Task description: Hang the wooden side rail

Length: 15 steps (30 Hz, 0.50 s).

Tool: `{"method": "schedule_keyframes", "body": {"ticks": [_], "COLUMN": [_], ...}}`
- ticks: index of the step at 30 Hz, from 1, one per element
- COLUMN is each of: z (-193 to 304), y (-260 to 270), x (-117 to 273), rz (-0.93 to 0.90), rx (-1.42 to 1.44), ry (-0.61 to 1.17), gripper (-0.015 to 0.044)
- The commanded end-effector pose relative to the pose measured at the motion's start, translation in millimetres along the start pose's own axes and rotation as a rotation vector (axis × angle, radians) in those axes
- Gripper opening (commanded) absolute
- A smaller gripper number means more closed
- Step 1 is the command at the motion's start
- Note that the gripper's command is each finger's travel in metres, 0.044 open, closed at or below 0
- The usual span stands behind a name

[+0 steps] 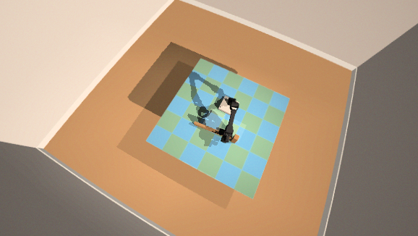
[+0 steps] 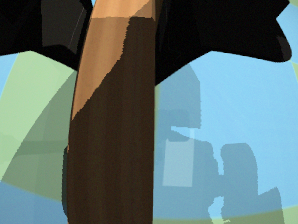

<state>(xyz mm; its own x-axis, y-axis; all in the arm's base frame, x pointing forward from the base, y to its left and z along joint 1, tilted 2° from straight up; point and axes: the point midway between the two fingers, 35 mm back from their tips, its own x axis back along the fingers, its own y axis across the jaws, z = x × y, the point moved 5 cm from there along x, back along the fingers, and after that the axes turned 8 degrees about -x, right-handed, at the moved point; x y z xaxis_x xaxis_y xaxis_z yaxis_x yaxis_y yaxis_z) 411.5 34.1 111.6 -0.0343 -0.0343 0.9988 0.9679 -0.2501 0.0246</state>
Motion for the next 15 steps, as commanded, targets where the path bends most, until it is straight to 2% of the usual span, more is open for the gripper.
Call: {"method": "schedule_keyframes", "body": {"ticks": [1, 15], "z": [1.9, 3.2], "y": [2.4, 2.6], "x": [5.9, 6.4], "rz": [-0.016, -0.016], "rx": [-0.005, -0.005], "ry": [0.007, 0.007], "gripper": [0.0000, 0.0000]}}
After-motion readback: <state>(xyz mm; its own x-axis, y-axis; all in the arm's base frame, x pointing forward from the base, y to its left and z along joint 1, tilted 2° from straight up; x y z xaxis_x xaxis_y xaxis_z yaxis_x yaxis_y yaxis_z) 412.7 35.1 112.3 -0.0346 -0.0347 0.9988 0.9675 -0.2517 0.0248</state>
